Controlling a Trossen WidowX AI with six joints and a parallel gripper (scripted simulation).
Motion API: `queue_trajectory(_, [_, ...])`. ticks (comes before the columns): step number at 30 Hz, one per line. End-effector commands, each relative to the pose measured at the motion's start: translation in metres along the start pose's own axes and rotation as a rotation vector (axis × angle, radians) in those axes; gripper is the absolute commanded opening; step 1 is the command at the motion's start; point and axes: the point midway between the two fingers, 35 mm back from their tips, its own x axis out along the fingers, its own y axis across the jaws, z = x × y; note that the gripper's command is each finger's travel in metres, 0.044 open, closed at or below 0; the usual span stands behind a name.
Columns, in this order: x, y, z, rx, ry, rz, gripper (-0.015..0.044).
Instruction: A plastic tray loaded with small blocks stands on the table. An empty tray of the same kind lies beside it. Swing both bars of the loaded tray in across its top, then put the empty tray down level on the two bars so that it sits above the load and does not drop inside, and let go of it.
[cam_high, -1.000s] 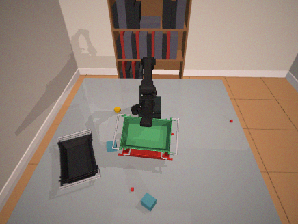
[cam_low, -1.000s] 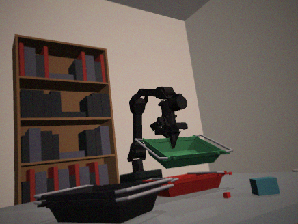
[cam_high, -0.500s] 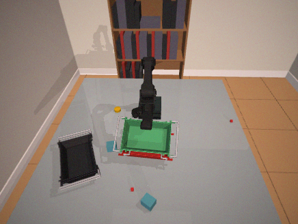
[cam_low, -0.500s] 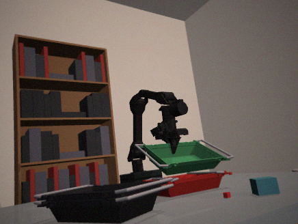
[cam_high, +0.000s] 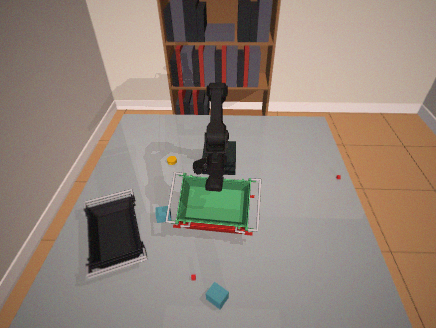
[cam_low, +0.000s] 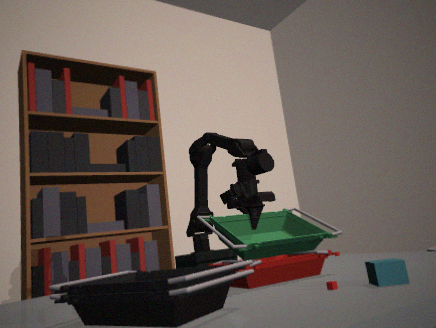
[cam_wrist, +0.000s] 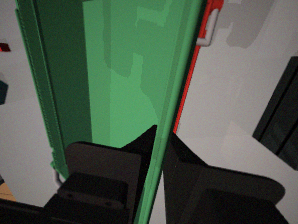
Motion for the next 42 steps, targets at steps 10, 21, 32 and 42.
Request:
queue_trajectory(10, [0.009,-0.007,0.000,0.003,0.000,0.011,0.0000])
queue_trajectory(21, [0.018,-0.013,0.000,0.003,0.000,0.011,0.0000])
queue_trajectory(32, [0.026,-0.017,0.000,0.003,0.000,0.010,0.0000])
queue_trajectory(42, [0.030,-0.019,0.000,0.003,0.000,0.010,0.0000])
